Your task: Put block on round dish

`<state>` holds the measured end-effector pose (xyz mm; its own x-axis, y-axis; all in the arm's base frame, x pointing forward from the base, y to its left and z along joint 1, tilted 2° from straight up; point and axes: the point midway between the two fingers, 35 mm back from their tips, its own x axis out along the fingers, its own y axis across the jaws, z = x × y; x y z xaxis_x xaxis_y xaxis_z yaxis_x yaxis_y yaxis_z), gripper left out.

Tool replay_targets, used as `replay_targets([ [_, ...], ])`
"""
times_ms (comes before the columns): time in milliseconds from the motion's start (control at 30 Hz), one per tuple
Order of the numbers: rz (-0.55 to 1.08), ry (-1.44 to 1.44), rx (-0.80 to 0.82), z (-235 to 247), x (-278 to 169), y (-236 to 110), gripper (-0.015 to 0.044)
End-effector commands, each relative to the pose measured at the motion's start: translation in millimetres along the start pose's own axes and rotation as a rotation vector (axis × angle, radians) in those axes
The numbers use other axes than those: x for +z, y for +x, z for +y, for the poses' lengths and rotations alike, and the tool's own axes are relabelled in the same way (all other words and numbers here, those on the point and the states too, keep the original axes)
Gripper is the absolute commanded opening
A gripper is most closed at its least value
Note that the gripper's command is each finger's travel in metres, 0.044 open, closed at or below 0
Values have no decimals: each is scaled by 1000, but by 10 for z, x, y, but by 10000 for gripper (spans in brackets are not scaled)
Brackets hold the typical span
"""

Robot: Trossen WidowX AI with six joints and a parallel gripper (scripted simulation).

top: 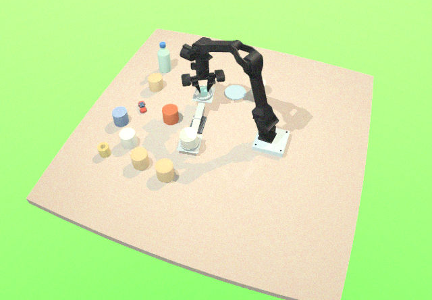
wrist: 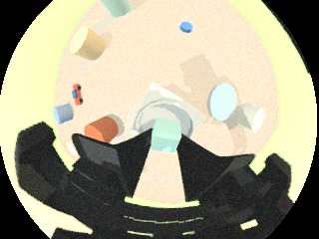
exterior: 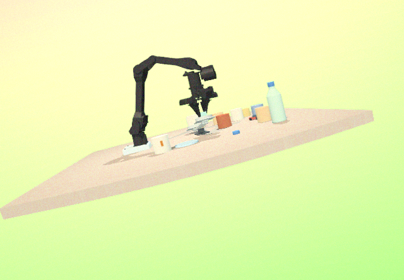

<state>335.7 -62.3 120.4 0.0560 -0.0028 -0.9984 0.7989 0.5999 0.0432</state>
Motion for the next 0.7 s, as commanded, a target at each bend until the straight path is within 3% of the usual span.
replay_targets([
  [0, -11, 3, 9, 33, 38, -168, 0],
  [500, -11, 4, 9, 11, 14, -818, 0],
  [667, -11, 3, 9, -8, 16, -871, 0],
])
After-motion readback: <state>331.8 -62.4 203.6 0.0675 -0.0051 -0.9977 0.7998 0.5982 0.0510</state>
